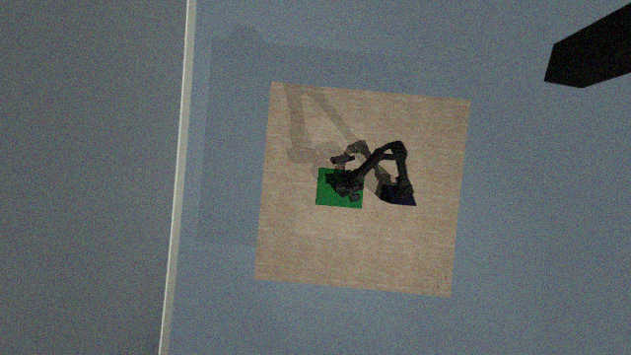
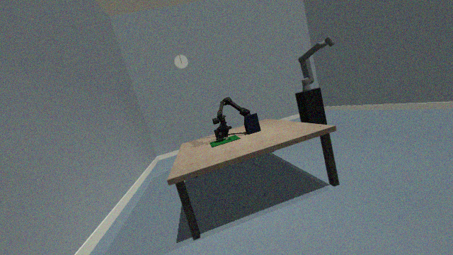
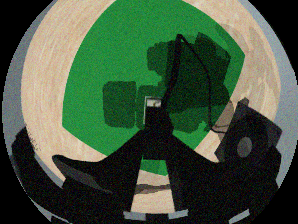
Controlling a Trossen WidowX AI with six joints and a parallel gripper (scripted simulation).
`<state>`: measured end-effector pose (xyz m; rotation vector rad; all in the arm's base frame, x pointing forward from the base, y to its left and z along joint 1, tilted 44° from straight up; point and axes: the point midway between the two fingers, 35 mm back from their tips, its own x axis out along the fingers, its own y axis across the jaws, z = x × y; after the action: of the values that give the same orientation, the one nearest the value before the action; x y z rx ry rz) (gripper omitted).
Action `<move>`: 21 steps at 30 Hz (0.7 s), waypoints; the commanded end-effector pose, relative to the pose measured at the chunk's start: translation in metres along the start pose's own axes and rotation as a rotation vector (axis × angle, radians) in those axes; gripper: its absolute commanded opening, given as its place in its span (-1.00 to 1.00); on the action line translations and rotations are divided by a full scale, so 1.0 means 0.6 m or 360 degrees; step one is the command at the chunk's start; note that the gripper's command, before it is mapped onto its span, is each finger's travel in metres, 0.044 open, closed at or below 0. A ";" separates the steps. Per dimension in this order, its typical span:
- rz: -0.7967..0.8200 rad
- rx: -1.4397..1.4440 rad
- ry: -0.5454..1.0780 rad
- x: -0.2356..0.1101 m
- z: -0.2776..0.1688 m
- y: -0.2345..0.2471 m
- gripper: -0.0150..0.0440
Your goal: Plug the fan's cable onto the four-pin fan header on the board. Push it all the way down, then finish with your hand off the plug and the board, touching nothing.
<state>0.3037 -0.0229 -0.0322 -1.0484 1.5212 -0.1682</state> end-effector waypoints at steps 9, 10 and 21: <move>-0.0007 -0.0004 -0.0002 0.000 0.002 0.000 -0.49; -0.0007 -0.0004 -0.0002 0.000 0.002 0.000 -0.49; -0.0007 0.0007 -0.0002 0.000 0.003 -0.002 -0.49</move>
<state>0.3045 -0.0227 -0.0330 -1.0493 1.5208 -0.1680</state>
